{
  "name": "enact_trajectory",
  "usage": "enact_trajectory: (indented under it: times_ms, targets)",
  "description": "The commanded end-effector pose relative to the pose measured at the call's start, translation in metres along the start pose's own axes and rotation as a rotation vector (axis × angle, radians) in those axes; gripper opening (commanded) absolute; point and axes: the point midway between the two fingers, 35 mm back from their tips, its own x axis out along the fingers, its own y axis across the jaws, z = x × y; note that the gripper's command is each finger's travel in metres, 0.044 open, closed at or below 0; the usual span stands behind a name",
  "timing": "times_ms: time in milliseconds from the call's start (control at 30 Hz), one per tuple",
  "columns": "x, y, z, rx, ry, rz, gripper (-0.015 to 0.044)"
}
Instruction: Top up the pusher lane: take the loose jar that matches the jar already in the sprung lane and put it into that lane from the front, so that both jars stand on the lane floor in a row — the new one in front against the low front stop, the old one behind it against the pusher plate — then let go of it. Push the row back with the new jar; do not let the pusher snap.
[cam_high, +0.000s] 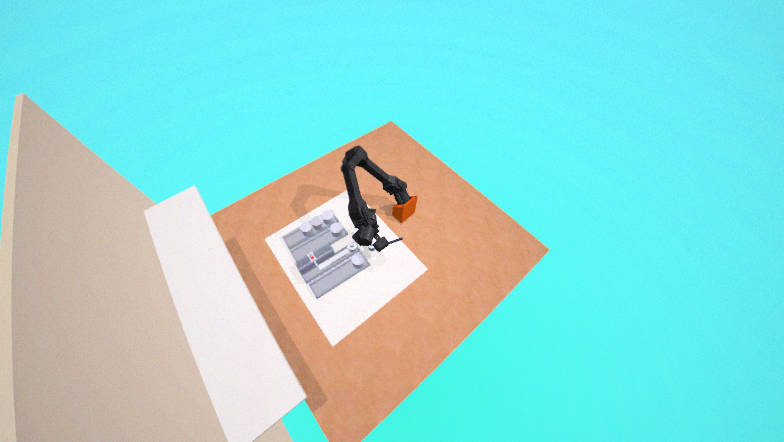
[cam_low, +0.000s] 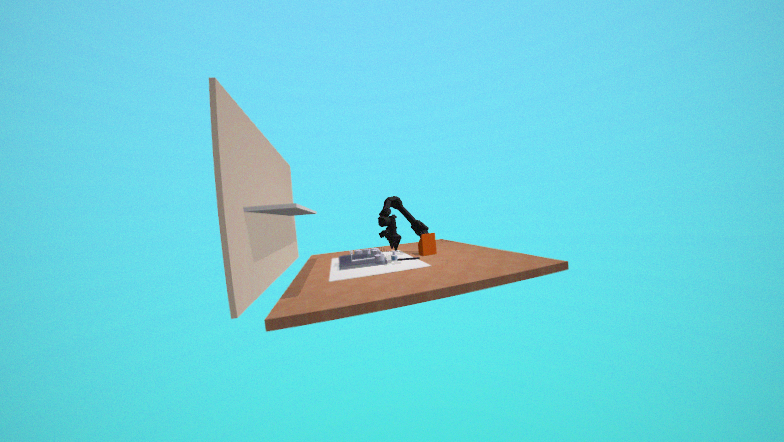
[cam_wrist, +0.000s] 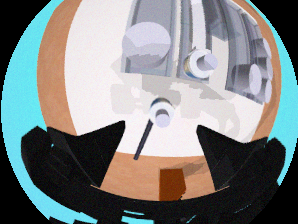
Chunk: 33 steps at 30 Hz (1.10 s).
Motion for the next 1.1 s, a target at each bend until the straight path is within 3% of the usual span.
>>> enact_trajectory:
  times_ms: [0, 833, 1067]
  targets:
    - [0.013, -0.002, 0.001, -0.001, -0.003, -0.003, 0.044]
    - [0.047, -0.002, 0.001, -0.001, -0.003, -0.005, 0.044]
    - [0.047, -0.002, 0.001, -0.001, -0.003, -0.005, 0.0256]
